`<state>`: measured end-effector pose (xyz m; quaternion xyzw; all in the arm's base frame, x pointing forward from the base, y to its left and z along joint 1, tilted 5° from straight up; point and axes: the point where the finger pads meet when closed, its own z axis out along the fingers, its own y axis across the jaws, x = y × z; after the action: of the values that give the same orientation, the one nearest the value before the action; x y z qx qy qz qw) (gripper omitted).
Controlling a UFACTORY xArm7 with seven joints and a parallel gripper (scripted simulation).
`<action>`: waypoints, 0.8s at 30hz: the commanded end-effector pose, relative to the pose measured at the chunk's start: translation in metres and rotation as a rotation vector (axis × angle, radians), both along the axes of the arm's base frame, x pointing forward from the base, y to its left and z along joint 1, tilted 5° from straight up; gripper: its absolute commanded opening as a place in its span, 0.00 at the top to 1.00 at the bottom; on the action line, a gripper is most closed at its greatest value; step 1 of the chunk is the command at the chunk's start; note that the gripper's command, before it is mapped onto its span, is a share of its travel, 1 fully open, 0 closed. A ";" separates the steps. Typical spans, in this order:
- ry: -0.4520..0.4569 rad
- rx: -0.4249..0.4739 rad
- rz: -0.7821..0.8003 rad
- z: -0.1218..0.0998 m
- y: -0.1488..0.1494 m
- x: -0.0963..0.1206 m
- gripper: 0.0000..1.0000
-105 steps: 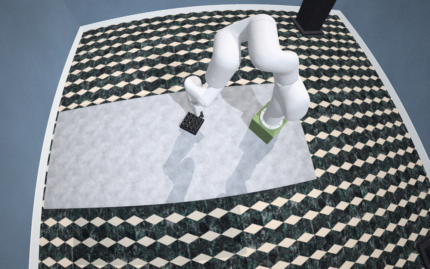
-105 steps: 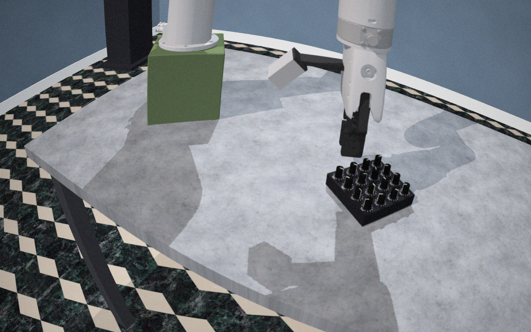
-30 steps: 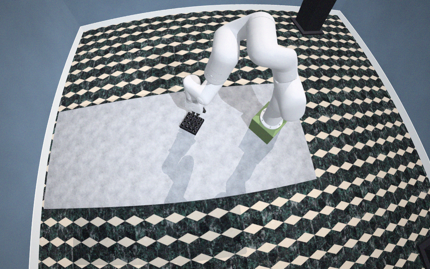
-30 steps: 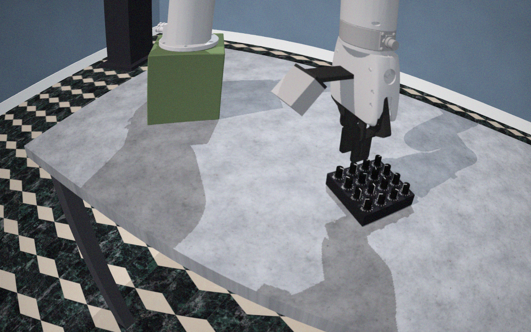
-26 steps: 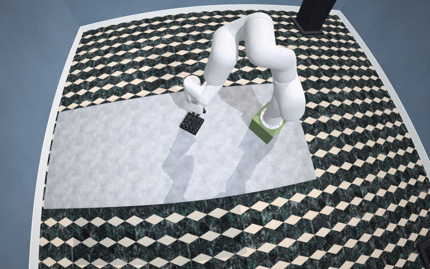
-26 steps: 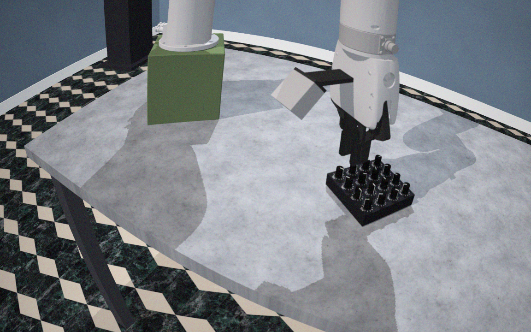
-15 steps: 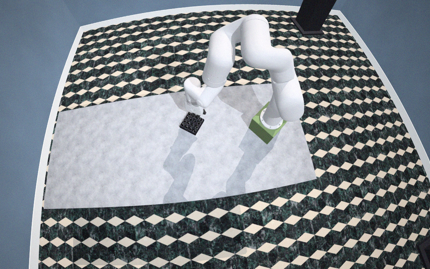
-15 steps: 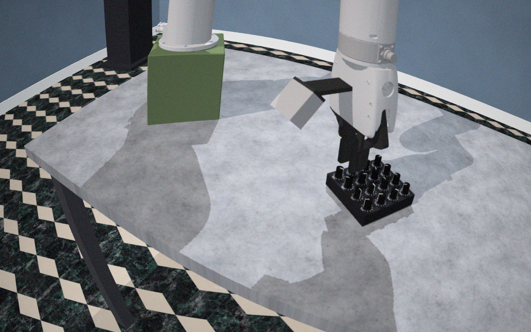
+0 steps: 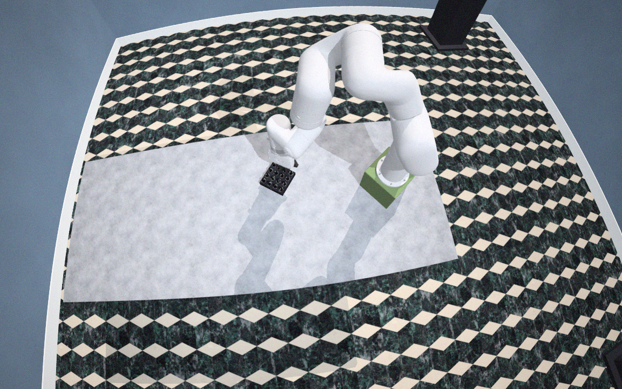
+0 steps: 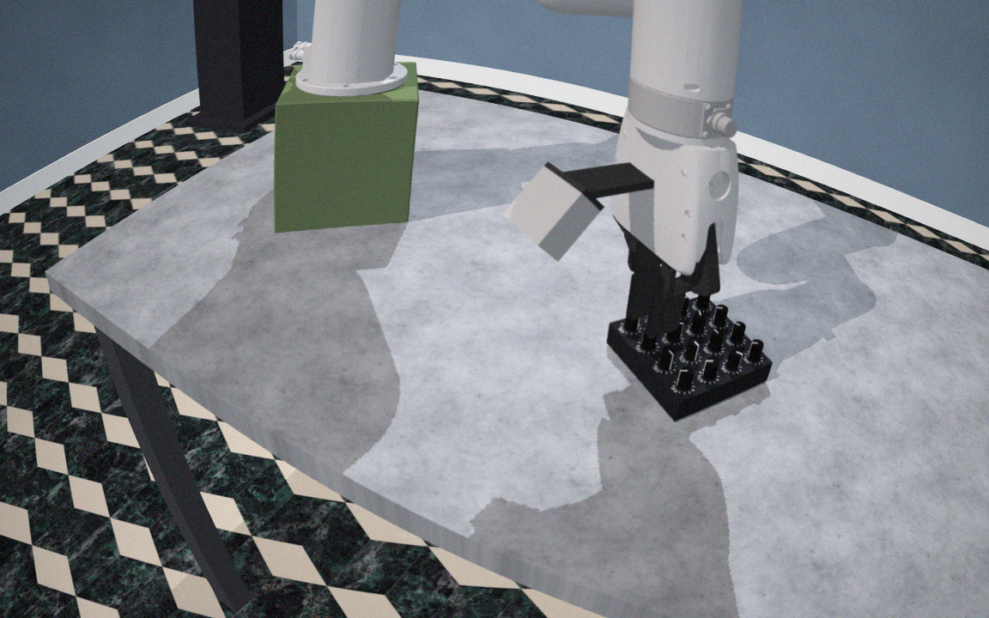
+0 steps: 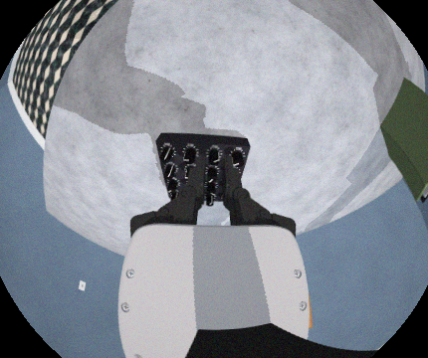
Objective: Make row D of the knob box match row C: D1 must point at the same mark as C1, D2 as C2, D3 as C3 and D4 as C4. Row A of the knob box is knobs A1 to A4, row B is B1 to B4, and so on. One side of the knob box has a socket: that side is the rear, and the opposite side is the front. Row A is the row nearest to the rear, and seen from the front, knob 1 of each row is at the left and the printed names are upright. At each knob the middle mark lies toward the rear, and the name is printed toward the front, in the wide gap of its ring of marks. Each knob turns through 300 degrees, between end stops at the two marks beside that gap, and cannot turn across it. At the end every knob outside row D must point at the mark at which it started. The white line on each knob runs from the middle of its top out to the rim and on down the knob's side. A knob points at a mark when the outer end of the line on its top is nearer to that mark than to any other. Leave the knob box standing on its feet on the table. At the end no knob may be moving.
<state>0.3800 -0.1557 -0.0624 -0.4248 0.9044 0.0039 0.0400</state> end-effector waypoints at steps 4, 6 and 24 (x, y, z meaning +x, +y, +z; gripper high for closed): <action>-0.004 -0.001 0.000 -0.002 -0.001 0.002 0.81; -0.004 -0.001 0.000 -0.002 -0.001 0.002 0.81; -0.004 -0.001 0.000 -0.003 -0.001 0.002 0.81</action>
<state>0.3804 -0.1557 -0.0662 -0.4248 0.9044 0.0038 0.0402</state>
